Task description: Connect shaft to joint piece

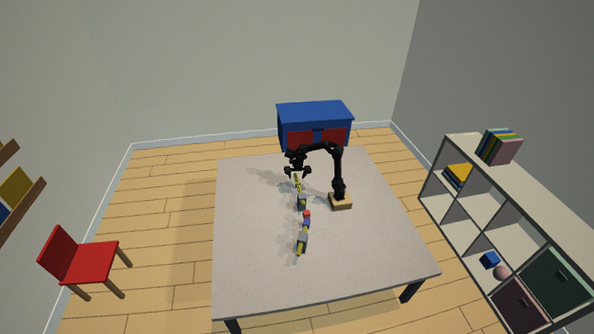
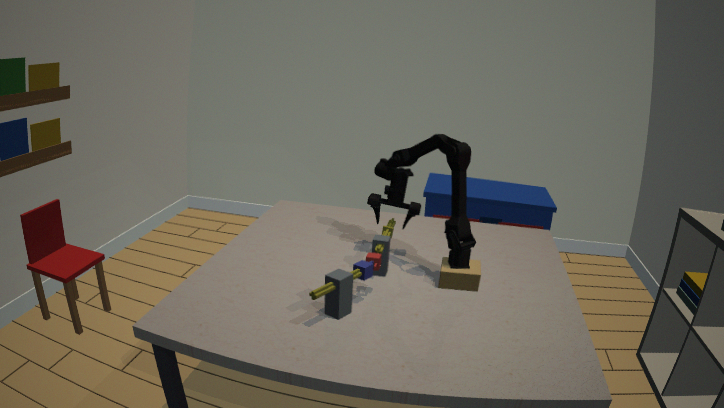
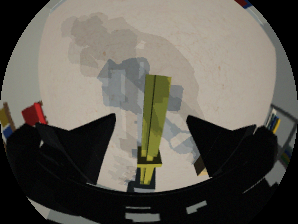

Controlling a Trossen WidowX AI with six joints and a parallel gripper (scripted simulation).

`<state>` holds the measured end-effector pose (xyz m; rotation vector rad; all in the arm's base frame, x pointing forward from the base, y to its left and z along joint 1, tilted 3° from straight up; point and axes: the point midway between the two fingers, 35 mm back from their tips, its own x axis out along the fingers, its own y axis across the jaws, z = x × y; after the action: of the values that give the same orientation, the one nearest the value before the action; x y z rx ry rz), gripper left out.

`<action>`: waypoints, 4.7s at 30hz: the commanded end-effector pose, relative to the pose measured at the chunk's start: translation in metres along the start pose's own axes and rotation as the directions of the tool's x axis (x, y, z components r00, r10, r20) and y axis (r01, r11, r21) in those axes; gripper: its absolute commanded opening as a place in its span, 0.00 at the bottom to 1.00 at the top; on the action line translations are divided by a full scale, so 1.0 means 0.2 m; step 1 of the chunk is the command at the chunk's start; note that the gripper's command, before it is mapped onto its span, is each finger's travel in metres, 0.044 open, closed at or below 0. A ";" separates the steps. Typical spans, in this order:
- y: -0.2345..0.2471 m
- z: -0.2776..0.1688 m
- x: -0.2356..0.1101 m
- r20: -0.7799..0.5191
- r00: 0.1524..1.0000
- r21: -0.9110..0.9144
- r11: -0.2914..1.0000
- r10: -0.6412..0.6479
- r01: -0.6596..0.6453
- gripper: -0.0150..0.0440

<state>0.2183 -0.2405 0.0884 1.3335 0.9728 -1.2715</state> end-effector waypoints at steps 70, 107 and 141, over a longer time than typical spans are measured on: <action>0.00 -0.01 0.15 0.001 1.000 0.020 1.000 0.004 -0.004 0.37; 0.00 -0.03 0.16 -0.004 0.996 0.023 0.996 -0.086 0.086 0.37; 0.00 -0.16 0.15 -0.007 0.994 0.023 0.994 -0.110 0.110 0.25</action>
<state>0.2267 -0.2192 0.0566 1.3120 1.0519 -1.3666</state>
